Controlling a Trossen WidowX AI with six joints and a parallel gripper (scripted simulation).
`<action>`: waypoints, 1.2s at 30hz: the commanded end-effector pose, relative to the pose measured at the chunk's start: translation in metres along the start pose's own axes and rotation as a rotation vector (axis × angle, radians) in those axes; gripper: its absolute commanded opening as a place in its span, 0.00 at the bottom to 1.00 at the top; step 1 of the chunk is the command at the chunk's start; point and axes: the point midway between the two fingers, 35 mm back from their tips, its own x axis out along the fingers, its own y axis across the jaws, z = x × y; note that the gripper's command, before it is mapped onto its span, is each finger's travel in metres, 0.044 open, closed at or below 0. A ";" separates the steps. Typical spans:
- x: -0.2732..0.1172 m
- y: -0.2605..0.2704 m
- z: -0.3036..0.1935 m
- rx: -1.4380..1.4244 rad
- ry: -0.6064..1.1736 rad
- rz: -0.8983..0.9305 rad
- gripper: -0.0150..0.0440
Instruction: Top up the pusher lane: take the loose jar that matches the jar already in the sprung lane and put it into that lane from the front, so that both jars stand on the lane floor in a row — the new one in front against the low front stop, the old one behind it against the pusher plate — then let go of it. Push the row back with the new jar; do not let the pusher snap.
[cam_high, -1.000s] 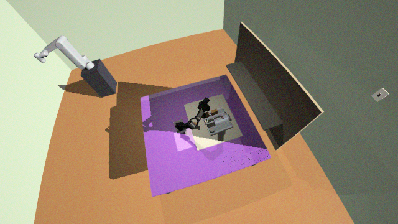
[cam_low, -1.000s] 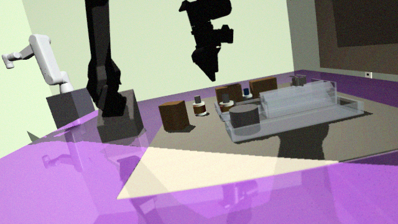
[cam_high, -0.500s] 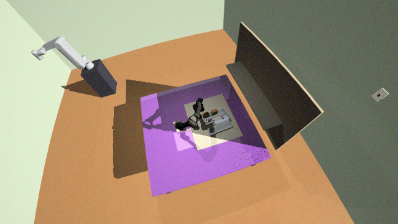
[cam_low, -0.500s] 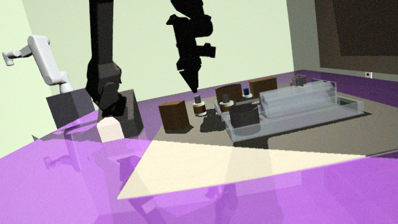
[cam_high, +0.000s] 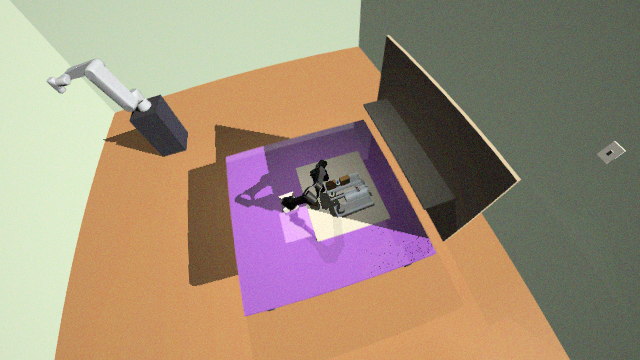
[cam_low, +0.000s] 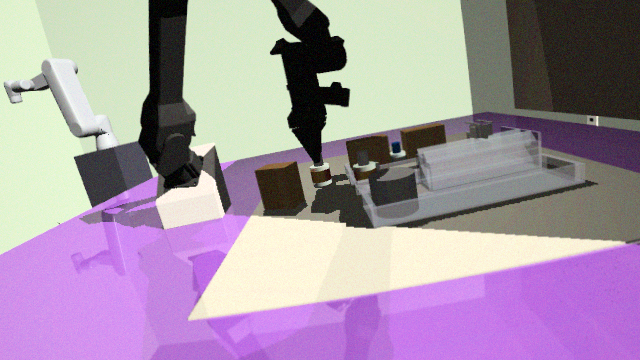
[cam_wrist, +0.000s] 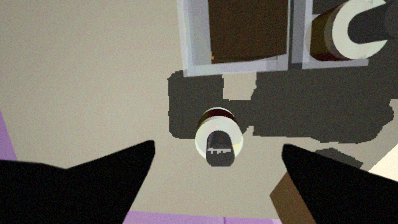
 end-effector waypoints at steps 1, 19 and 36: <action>0.008 -0.001 -0.001 -0.008 0.002 -0.009 1.00; 0.031 -0.002 -0.002 -0.008 0.002 -0.010 0.91; 0.030 -0.002 -0.002 -0.008 0.002 -0.010 0.39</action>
